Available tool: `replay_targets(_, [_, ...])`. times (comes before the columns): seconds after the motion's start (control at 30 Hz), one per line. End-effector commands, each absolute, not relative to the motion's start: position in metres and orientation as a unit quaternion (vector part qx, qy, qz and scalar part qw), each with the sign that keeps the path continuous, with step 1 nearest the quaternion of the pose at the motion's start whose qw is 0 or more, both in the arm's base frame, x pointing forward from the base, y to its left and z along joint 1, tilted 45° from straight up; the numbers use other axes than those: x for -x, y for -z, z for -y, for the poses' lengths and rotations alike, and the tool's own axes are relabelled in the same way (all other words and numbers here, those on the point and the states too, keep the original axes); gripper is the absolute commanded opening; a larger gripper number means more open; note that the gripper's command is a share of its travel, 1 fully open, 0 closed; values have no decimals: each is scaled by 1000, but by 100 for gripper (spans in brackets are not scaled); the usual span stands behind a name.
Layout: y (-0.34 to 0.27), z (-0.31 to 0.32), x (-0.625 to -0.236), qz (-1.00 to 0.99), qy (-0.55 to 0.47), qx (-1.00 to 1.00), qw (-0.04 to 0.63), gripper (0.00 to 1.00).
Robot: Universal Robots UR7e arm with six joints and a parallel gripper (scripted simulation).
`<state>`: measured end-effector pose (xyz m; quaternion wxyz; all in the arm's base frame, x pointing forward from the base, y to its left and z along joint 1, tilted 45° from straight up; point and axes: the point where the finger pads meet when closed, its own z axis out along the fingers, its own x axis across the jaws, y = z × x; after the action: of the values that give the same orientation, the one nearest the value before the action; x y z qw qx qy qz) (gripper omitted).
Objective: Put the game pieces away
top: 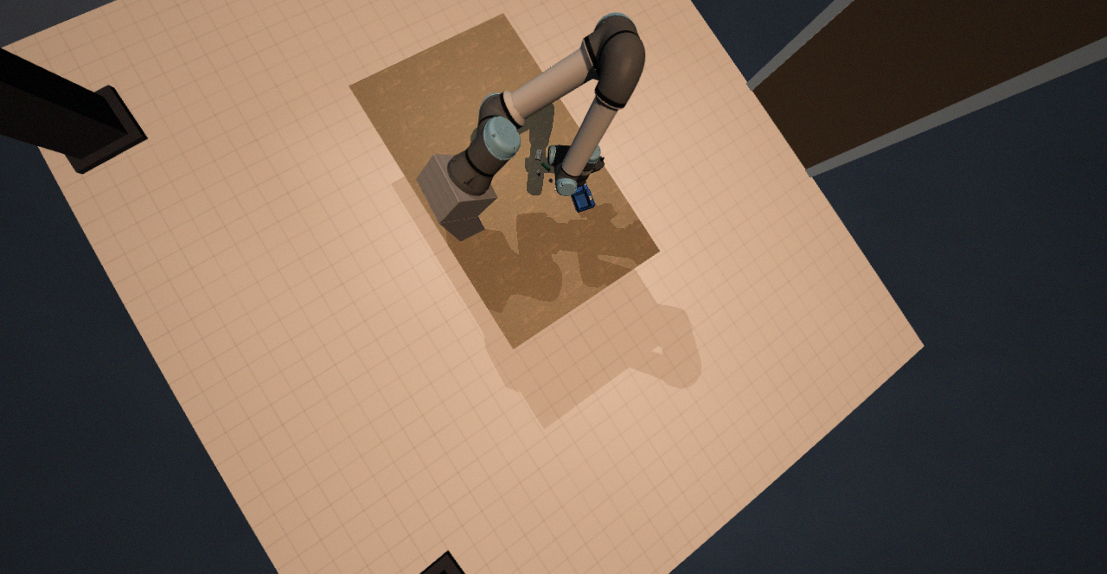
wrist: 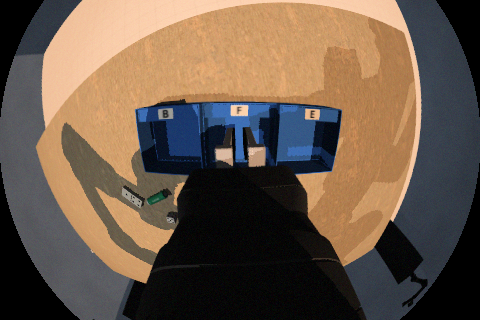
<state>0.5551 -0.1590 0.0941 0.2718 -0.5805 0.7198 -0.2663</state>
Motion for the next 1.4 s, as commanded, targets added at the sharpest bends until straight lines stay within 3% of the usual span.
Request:
replay_targets(0.0, [-106,158,-544,-720,267,581,272,31])
replay_targets(0.43, [-115,157,-535,-720,267,581,272,31])
replay_targets(1.07, [-123,75,-551,-719,267,581,272,31])
replay_targets(1.37, [-123,75,-551,-719,267,581,272,31])
